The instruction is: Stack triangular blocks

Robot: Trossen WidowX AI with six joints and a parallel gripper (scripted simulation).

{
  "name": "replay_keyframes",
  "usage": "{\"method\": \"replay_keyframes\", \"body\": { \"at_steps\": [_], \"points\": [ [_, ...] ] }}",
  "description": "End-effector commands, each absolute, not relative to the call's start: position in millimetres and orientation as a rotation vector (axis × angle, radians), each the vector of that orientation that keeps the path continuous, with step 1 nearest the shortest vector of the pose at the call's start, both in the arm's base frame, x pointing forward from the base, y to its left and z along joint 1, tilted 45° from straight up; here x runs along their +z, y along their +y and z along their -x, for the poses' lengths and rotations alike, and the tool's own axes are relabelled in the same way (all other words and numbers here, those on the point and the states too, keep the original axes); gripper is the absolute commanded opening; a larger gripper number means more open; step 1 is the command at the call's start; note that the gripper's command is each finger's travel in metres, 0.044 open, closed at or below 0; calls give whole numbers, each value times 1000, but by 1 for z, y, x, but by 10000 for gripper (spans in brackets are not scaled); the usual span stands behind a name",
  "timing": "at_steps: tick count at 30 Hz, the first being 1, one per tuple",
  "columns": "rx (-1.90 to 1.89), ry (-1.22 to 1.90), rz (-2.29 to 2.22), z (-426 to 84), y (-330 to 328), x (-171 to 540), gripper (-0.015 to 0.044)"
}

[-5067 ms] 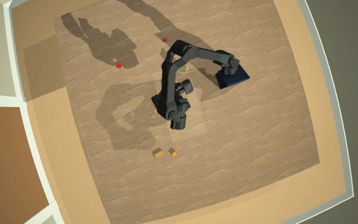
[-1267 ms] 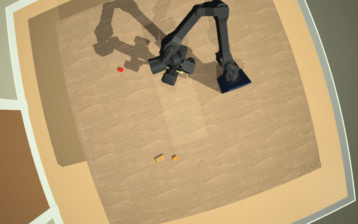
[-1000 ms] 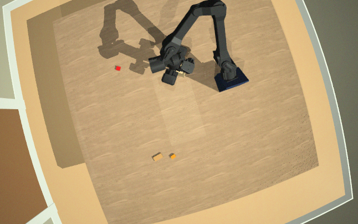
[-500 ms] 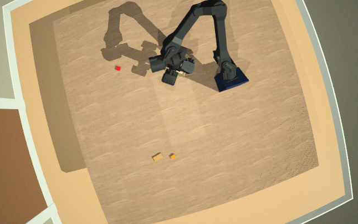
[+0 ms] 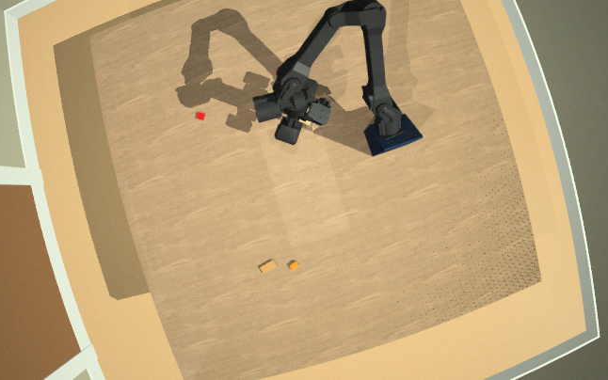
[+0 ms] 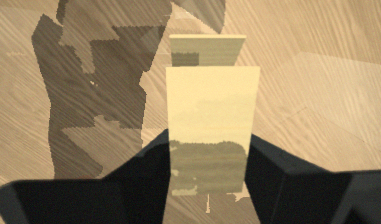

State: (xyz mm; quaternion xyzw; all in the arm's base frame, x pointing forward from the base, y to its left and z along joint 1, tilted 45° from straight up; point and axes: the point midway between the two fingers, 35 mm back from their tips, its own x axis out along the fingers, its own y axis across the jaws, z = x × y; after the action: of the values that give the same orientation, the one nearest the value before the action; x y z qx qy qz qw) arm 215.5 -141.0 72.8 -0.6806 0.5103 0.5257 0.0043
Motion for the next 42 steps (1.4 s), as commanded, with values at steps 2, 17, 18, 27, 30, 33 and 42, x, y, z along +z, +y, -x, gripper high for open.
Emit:
{"method": "replay_keyframes", "body": {
  "at_steps": [2, 17, 18, 27, 30, 33, 42],
  "points": [
    [1641, 1593, 2136, -216, -141, 73, 0],
    [1641, 1592, 2137, -214, -145, 66, 0],
    [1641, 1592, 2137, -213, -145, 65, 0],
    [1640, 1592, 2137, -212, -148, 60, 0],
    [1640, 1591, 2137, -211, -148, 58, 0],
    [1639, 1591, 2137, -210, -149, 57, 0],
    [1638, 1591, 2137, -209, -151, 54, 0]
  ]
}}
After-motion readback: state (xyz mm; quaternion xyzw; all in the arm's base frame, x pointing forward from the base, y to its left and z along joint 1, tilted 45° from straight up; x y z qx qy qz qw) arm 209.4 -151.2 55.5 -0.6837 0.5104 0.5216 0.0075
